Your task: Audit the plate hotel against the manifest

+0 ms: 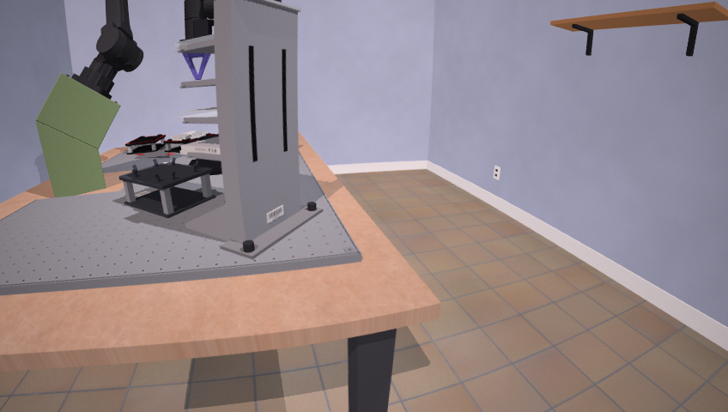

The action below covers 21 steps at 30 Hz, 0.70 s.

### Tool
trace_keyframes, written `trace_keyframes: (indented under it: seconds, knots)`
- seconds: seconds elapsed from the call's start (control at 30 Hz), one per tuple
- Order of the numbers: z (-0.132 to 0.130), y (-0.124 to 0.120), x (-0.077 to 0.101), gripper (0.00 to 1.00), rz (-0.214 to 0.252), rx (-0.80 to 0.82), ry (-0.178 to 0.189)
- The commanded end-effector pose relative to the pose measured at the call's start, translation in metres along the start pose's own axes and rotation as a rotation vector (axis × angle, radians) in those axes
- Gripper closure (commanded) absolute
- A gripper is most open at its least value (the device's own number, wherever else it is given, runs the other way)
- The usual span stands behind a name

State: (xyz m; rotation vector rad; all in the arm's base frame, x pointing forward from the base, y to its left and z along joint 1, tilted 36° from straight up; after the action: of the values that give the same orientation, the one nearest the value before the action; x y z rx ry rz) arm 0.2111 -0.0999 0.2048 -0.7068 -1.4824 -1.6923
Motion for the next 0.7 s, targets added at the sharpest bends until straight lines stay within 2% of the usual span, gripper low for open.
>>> trace_keyframes:
  seconds: [0.0, 0.3, 0.33, 0.37, 0.43, 0.5, 0.67]
  knots:
    - [-0.014, 0.019, 0.015, 1.00, -0.035, 0.043, -0.027]
    - [-0.047, 0.018, 0.014, 1.00, -0.038, 0.049, -0.036]
    - [-0.050, 0.017, 0.015, 1.00, -0.050, 0.039, -0.044]
    - [-0.047, -0.003, 0.001, 1.00, -0.032, 0.003, -0.024]
    - [-0.051, -0.004, 0.005, 1.00, -0.064, -0.007, -0.049]
    - [-0.051, -0.004, 0.005, 1.00, -0.064, -0.007, -0.049]
    - [-0.067, -0.012, 0.001, 1.00, -0.108, -0.092, -0.072]
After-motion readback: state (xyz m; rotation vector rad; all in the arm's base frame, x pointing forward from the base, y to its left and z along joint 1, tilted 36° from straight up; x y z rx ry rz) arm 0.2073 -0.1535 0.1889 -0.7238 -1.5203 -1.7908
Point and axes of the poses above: the point where the finger pads meet when closed, its own x axis back along the fingers, its own z axis across the jaws, y = z × x, the point moved 6 cm from there along x, back along the fingers, and after that the axes turned 13 degrees about x, right-handed, at the moved point
